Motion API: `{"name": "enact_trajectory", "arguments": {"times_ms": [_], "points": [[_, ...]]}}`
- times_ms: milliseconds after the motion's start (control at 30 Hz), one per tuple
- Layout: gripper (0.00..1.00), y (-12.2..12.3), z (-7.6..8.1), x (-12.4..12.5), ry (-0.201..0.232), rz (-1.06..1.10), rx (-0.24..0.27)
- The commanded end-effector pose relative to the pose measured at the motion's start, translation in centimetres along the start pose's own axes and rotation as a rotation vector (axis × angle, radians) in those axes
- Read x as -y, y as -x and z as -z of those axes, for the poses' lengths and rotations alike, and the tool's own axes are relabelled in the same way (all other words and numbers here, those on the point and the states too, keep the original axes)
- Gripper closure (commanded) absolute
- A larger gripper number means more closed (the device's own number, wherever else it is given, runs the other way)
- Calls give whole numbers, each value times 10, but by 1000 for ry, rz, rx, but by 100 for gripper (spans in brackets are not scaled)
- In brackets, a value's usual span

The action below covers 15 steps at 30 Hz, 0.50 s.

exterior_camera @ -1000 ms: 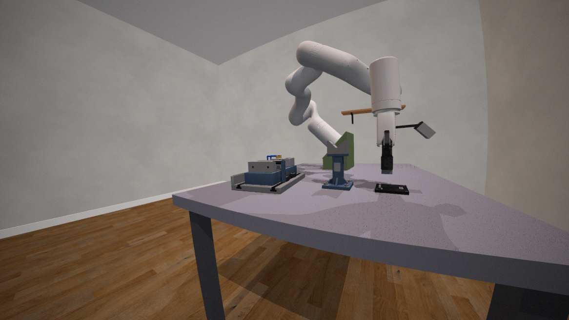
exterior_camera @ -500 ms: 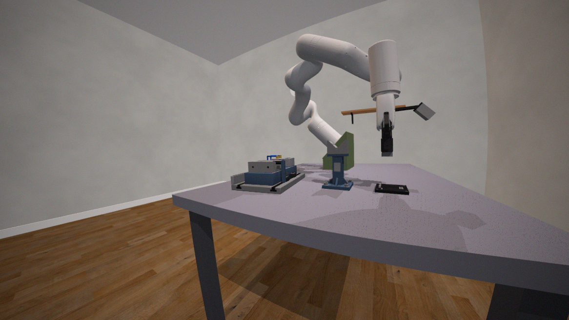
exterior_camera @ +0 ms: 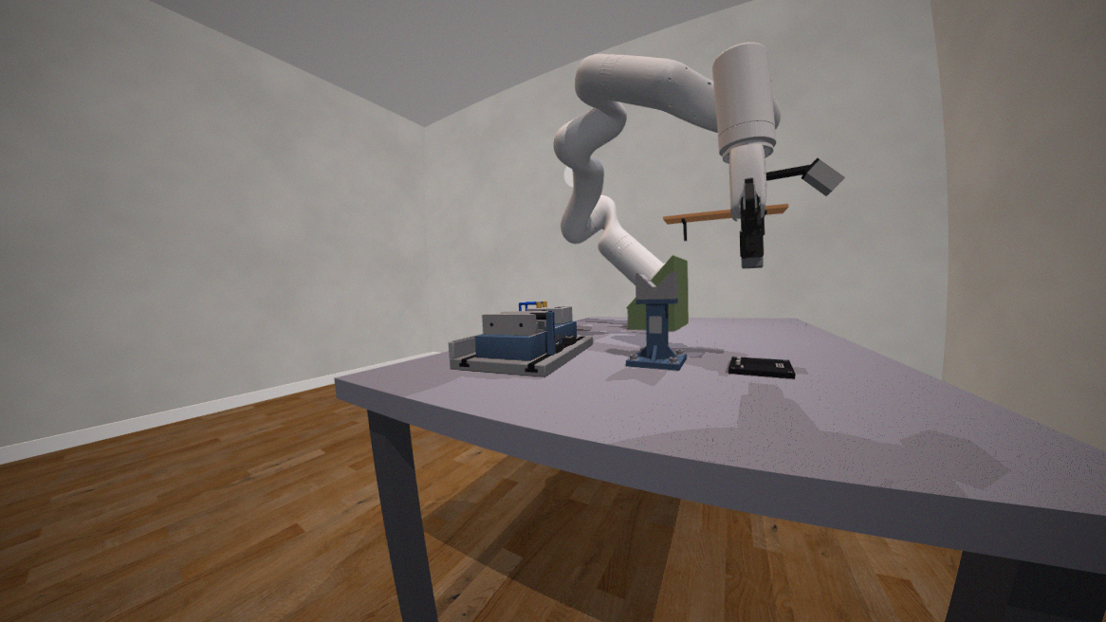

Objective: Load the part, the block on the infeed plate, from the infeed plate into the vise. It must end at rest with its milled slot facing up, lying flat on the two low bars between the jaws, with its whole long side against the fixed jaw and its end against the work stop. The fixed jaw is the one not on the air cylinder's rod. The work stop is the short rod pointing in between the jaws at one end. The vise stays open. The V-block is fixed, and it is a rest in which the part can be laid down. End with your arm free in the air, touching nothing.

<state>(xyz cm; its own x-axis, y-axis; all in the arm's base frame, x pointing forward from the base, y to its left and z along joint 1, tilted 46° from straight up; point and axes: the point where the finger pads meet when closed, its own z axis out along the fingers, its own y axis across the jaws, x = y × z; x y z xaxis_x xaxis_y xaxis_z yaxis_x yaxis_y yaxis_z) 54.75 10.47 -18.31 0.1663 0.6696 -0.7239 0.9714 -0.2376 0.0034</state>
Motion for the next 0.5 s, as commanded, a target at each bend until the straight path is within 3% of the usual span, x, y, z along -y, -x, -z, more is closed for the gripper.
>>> {"name": "enact_trajectory", "arguments": {"times_ms": [0, 267, 467], "points": [[100, 0, 14, -1, 1, -1, -1], [100, 0, 38, 0, 1, -1, -1], [100, 0, 46, 0, 1, -1, -1]]}}
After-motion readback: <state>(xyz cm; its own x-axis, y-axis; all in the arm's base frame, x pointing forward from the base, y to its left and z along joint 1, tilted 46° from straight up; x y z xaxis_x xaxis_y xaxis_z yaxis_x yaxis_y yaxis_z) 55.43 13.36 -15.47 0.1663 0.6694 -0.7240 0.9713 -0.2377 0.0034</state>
